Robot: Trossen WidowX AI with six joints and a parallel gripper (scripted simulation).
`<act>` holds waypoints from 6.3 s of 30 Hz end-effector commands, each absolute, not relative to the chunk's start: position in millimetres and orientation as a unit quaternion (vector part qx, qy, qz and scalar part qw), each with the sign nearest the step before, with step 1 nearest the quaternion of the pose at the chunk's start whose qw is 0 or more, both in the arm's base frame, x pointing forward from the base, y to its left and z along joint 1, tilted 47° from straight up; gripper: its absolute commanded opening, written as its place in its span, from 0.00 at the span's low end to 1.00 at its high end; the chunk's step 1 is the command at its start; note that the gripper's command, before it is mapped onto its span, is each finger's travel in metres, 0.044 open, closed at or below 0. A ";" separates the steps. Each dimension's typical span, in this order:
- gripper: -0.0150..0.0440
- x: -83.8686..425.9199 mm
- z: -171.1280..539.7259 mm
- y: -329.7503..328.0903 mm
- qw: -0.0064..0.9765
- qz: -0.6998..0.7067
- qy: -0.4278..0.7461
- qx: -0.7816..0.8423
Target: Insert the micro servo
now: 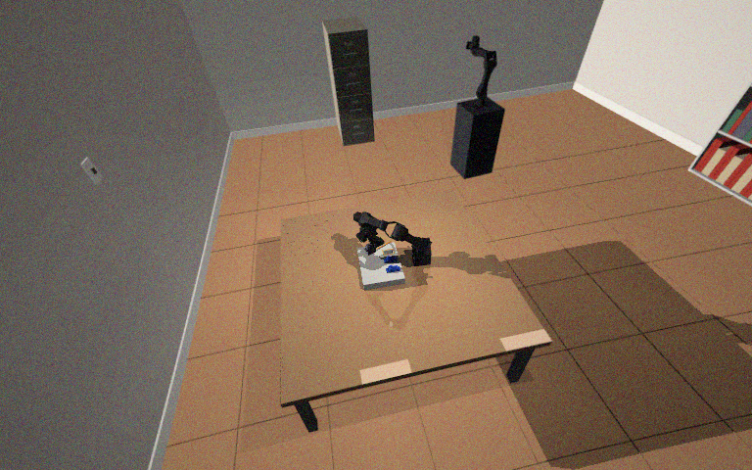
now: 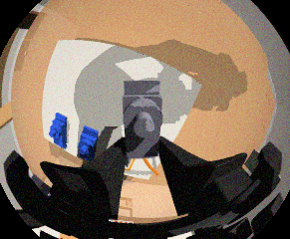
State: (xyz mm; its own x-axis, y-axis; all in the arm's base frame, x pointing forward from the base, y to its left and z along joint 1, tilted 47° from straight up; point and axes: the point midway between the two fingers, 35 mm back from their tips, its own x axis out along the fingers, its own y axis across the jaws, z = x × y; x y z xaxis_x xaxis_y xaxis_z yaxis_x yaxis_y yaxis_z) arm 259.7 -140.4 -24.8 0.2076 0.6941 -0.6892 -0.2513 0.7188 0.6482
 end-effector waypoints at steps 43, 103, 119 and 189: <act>0.25 152.9 -32.6 -115.7 0.696 0.200 0.598 0.344; 0.25 164.1 -69.9 -78.4 0.696 0.201 0.597 0.344; 0.25 167.4 -80.8 -67.2 0.696 0.201 0.597 0.344; 1.00 234.3 29.0 -192.5 0.702 0.201 0.596 0.335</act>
